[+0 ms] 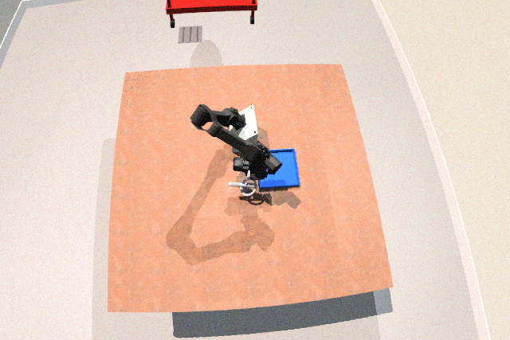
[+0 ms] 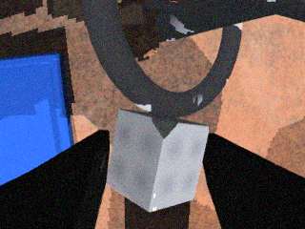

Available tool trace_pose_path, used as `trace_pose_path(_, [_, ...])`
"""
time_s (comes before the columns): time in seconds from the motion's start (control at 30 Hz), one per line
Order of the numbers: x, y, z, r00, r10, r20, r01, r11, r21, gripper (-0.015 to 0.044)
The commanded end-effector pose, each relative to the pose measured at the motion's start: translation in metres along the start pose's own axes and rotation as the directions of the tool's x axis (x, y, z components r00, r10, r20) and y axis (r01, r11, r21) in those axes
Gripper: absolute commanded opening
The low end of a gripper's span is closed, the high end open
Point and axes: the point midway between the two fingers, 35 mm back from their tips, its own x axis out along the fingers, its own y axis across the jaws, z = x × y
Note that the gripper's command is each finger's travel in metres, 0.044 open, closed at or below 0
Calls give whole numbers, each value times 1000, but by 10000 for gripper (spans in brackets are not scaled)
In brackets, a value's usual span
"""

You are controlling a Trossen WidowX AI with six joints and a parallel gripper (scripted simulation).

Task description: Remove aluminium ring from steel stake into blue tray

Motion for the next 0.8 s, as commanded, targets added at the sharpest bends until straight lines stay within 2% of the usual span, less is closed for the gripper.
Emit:
trace_pose_path(0.0, [-5,3,4,1000,-6,14,6,1000,4,0])
trace_pose_path(0.77, [-10,4,5,998,-57,13,57,998,-5,0])
